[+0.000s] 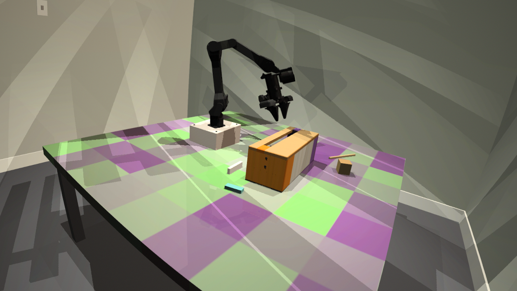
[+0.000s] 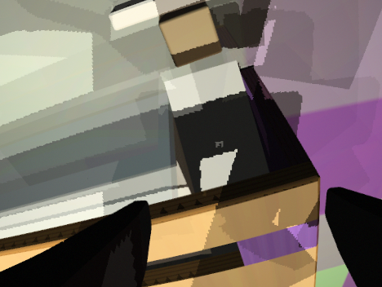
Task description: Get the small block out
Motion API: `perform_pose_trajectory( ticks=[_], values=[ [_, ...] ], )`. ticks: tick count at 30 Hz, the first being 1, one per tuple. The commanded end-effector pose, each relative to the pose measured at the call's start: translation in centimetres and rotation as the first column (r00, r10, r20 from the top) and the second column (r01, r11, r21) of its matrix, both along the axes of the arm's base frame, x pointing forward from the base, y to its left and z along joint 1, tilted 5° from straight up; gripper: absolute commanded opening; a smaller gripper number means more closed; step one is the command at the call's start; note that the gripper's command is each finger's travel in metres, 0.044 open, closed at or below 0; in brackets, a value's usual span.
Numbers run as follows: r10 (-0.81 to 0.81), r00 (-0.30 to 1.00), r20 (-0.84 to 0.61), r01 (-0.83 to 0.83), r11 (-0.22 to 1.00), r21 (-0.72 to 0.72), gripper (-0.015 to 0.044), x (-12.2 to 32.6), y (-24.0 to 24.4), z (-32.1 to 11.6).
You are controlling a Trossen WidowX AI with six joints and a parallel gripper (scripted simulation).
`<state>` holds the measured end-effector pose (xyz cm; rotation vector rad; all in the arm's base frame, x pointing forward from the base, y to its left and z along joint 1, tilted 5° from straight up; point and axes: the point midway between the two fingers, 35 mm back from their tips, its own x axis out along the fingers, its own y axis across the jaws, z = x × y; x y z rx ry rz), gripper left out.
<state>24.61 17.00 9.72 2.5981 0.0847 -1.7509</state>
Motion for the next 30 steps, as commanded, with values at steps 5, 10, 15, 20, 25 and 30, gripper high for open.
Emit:
perform_pose_trajectory(
  ticks=[5,10,15,20,25,30],
  values=[
    [0.194,0.981,0.032,-0.19,0.978,-0.089,0.0285,-0.2,0.0,0.3],
    [0.194,0.981,0.032,-0.19,0.978,-0.089,0.0285,-0.1,0.1,-0.8],
    [0.194,0.981,0.031,-0.19,0.978,-0.089,0.0285,-0.4,-0.4,-8.2],
    [0.194,0.981,0.031,-0.19,0.978,-0.09,0.0285,-0.6,-0.6,-9.2],
    [0.193,0.981,0.031,-0.19,0.978,-0.089,0.0285,-0.5,-0.6,-9.6],
    [0.192,0.981,0.03,-0.189,0.978,-0.089,0.0285,-0.4,-0.6,-10.4]
  ],
)
